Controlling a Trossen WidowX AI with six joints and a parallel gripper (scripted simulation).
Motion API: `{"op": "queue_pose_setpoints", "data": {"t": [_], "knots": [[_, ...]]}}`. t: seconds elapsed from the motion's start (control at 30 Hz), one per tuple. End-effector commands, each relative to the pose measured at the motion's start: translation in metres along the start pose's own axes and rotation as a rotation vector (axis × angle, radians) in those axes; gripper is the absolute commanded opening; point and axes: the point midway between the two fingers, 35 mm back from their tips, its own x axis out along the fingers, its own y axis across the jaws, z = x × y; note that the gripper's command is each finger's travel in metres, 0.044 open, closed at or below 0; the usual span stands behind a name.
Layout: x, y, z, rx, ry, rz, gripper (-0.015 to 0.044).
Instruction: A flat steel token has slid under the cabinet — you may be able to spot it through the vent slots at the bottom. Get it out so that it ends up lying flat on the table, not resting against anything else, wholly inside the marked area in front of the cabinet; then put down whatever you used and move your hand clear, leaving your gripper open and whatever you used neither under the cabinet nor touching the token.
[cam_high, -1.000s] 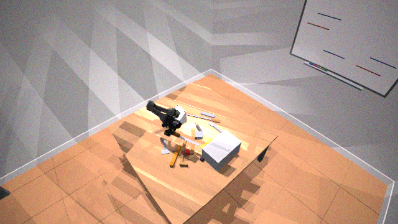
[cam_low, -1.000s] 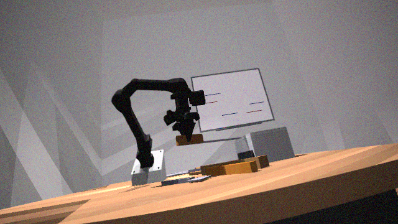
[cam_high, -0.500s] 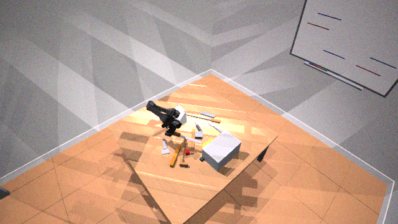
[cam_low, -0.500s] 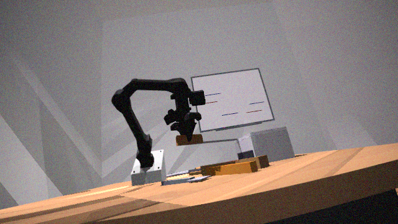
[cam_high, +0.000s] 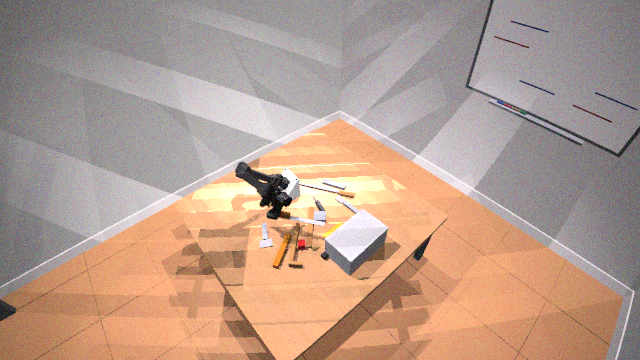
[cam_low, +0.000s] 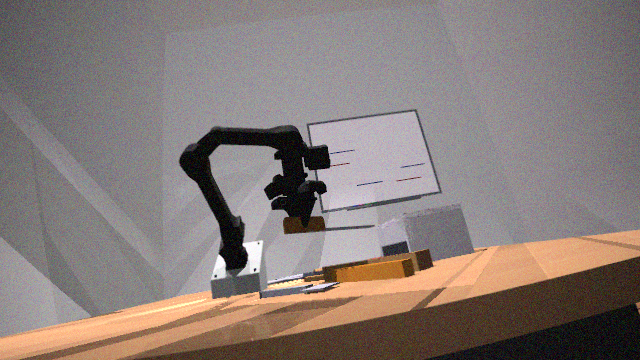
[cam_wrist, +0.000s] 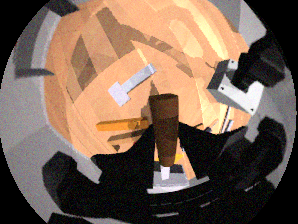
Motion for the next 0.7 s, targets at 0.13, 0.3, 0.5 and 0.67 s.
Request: {"op": "queue_pose_setpoints", "data": {"t": [0.13, 0.3, 0.5, 0.67], "knots": [[-0.0015, -0.0002, -0.0005, -0.036, 0.011, 0.0, 0.0], [-0.0015, -0.0002, -0.0005, 0.002, 0.011, 0.0, 0.0], [-0.0015, -0.0002, -0.0004, 0.05, 0.011, 0.0, 0.0], [-0.0015, -0.0001, -0.0004, 0.09, 0.01, -0.001, 0.0]]}}
